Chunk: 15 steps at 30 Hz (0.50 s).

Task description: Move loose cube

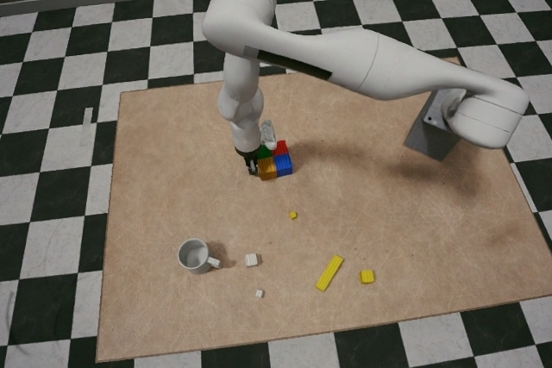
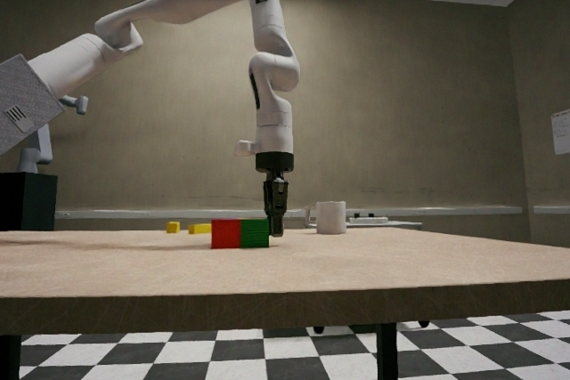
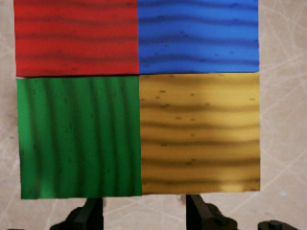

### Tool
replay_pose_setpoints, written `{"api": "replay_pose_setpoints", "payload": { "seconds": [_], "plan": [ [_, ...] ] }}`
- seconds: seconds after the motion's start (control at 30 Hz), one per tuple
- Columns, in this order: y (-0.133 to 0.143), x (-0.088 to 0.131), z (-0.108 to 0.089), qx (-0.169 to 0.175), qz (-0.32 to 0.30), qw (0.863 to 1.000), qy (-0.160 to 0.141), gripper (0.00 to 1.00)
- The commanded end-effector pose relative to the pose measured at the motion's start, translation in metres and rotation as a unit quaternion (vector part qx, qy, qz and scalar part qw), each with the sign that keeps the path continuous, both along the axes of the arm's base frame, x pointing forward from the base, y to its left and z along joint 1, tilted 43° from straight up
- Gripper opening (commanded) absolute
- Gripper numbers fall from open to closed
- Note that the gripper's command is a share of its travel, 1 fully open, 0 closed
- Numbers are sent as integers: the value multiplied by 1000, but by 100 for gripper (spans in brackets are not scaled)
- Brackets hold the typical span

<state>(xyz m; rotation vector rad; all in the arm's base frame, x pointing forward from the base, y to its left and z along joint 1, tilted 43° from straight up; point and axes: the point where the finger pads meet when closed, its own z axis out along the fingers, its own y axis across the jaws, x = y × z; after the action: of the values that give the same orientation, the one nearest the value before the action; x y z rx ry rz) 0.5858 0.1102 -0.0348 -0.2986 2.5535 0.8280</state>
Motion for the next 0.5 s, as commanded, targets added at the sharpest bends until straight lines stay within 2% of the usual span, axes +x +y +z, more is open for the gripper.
{"api": "replay_pose_setpoints", "payload": {
  "seconds": [0.0,0.47],
  "plan": [
    [-1,-1,0,0,-1,1000,0,52],
    [-2,-5,-3,0,-1,1000,0,52]
  ]
}}
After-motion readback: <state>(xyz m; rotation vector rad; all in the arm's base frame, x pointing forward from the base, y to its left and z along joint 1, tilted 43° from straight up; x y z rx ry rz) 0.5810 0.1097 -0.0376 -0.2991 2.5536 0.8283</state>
